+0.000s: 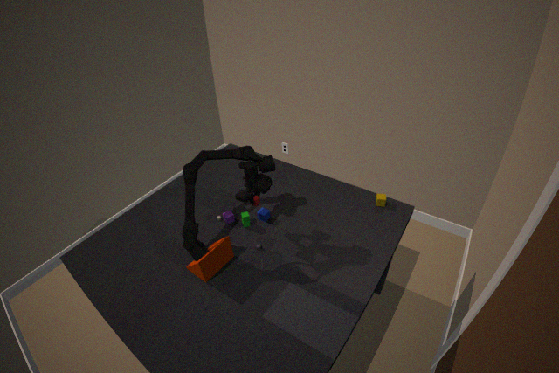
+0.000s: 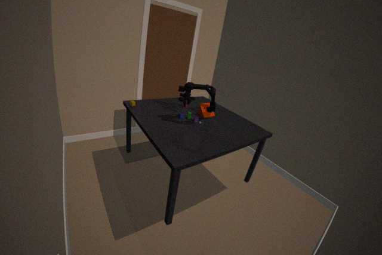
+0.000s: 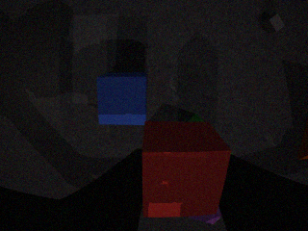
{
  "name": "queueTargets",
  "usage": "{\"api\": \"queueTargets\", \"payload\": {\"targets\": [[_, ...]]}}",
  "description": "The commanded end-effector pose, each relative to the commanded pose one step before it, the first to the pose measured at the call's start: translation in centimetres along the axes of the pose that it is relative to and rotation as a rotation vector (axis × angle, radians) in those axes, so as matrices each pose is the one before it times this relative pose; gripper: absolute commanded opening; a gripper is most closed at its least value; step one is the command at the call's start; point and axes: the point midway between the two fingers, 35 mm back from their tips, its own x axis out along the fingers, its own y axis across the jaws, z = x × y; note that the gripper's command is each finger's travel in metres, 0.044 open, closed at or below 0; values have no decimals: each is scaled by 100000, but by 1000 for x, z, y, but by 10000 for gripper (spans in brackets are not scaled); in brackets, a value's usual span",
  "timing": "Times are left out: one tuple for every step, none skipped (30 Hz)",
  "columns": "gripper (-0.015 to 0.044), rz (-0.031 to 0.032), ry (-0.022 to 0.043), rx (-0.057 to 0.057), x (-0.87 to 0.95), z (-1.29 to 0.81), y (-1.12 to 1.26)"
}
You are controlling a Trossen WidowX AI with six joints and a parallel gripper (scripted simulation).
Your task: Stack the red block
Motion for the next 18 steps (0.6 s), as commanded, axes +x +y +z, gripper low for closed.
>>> {"api": "queueTargets", "payload": {"targets": [[0, 304, 344, 611, 104, -1100, -962], [0, -13, 15, 13, 31, -258, -268], [0, -13, 15, 13, 35, -256, -271], [0, -13, 15, 13, 39, -253, -275], [0, -13, 15, 13, 43, -251, -278], [0, -13, 15, 13, 47, -248, -281], [0, -13, 15, 13, 51, -246, -284], [0, -13, 12, 13, 44, -200, -276], [0, -13, 12, 13, 48, -198, -278], [0, -13, 12, 13, 51, -196, -280], [0, -13, 12, 13, 54, -191, -279], [0, -10, 9, 10, 44, -146, -217], [0, -6, 6, 6, 27, -87, -131], [0, -2, 2, 2, 9, -29, -44], [0, 2, -1, -1, 72, 2, 3], [0, 5, -1, -2, 215, 5, 9], [0, 8, 2, -4, 359, 7, 12], [0, 9, 10, -7, 465, 6, 8]]}}
